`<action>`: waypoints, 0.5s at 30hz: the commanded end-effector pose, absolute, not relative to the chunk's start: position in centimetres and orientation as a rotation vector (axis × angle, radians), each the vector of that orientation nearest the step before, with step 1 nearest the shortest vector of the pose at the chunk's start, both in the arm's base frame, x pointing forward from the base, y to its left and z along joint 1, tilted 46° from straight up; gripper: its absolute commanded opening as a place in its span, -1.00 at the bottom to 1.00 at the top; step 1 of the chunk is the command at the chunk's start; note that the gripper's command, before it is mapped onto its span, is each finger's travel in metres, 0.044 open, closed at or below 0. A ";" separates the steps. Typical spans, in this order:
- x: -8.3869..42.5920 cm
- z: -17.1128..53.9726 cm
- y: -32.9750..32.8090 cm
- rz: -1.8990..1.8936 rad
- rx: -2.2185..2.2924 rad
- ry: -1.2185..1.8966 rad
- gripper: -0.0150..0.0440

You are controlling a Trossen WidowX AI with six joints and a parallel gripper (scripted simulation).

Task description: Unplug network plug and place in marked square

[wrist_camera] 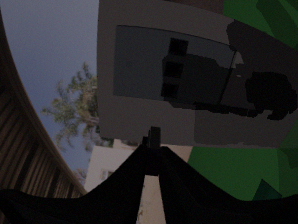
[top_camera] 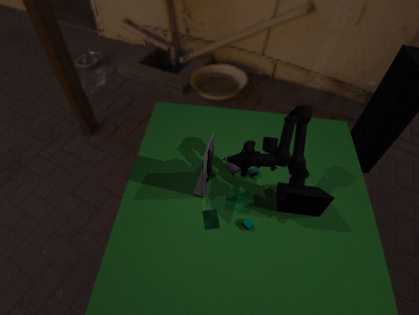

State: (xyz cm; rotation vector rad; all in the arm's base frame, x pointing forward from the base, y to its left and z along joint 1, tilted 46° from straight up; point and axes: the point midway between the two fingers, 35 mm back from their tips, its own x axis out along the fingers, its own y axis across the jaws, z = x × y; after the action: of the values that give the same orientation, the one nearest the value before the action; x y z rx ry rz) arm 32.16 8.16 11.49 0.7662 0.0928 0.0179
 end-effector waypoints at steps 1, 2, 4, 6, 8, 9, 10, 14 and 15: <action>32.0 12.1 8.6 0.013 0.774 0.088 -0.49; 32.0 12.2 8.8 0.013 0.774 0.088 -0.49; 31.8 12.5 9.0 0.012 0.775 0.088 -0.49; 31.7 12.8 9.3 0.012 0.775 0.088 -0.49; 31.5 13.1 9.6 0.011 0.776 0.088 -0.49; 31.4 13.2 9.7 0.011 0.776 0.088 -0.49; 31.3 13.3 9.8 0.011 0.776 0.088 -0.49; 30.9 13.9 10.3 0.010 0.777 0.088 -0.49; 30.8 14.1 10.5 0.010 0.777 0.088 -0.49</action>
State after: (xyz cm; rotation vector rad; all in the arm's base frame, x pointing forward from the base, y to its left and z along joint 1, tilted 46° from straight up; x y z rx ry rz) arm 31.03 10.21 13.57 0.7694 0.0928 0.0149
